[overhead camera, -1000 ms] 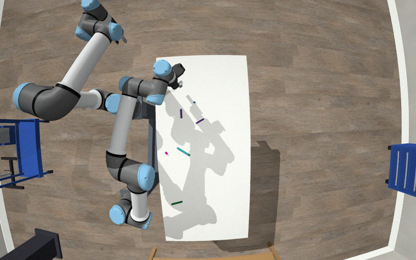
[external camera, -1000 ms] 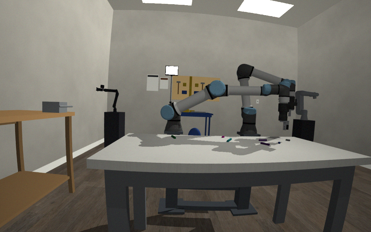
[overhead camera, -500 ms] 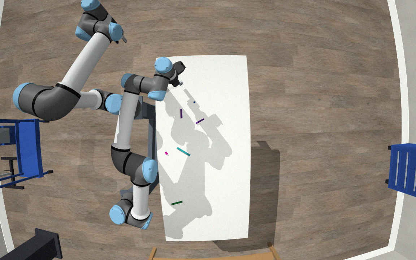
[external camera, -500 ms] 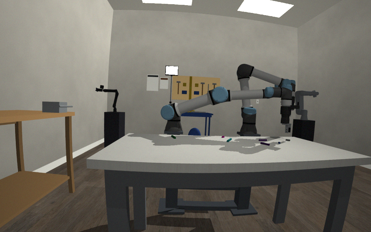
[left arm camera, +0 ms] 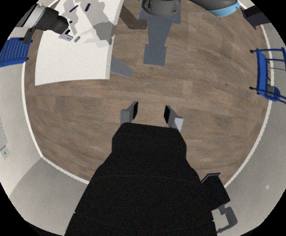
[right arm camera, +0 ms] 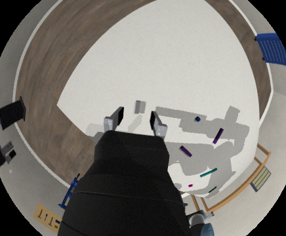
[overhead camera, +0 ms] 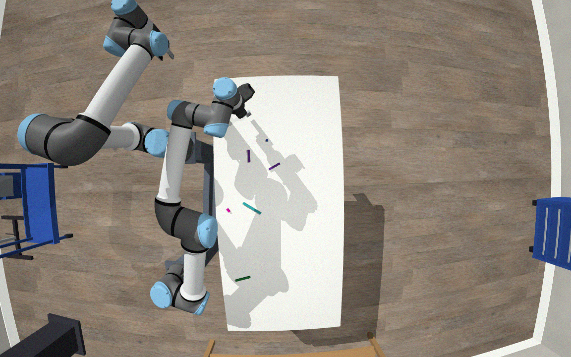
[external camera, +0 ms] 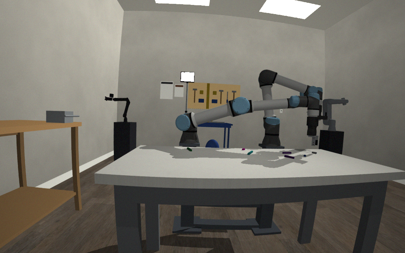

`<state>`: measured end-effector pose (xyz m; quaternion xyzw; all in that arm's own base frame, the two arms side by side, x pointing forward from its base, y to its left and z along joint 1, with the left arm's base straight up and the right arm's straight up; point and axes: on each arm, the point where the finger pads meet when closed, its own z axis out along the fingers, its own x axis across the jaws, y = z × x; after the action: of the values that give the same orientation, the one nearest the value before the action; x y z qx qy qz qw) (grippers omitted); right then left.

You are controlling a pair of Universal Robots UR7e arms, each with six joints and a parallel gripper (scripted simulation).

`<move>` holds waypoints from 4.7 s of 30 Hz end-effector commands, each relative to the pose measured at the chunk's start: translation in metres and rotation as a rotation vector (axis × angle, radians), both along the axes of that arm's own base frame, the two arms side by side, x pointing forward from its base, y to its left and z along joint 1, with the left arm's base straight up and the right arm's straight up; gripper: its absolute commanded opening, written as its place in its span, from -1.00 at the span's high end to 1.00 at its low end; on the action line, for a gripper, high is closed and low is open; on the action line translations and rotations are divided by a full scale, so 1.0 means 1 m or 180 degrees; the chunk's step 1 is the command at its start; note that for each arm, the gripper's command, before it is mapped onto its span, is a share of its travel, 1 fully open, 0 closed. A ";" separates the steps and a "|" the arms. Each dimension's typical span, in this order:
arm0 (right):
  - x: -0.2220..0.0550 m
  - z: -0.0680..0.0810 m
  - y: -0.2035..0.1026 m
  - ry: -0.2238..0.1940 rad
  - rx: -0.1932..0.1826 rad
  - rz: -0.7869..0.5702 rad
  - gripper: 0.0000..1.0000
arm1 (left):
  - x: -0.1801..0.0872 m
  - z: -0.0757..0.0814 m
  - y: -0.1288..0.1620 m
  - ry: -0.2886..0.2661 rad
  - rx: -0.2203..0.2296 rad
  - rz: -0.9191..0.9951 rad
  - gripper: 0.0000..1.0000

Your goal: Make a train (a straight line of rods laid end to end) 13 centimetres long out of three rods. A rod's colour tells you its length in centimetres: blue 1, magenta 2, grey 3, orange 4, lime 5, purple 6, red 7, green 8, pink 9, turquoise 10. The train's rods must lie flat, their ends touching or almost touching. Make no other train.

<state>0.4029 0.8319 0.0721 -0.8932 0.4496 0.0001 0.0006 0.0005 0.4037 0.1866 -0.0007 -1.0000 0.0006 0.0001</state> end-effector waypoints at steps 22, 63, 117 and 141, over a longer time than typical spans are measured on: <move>0.000 0.001 0.001 -0.0002 0.0005 0.0000 -0.07 | 0.000 0.000 0.000 -0.0001 0.0004 0.0000 -1.00; 0.001 -0.020 0.002 -0.0001 0.0003 0.0000 -0.07 | 0.000 0.000 0.000 -0.0001 0.0004 0.0000 -1.00; 0.001 -0.037 0.003 -0.0001 0.0003 0.0000 -0.07 | 0.000 0.000 0.000 -0.0001 0.0004 0.0000 -1.00; 0.001 -0.050 0.003 -0.0001 0.0003 0.0000 -0.07 | 0.000 0.000 0.000 -0.0001 0.0004 0.0000 -1.00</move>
<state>0.4039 0.8344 0.0210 -0.8932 0.4496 0.0000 -0.0002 0.0005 0.4037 0.1866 -0.0007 -1.0000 0.0006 0.0001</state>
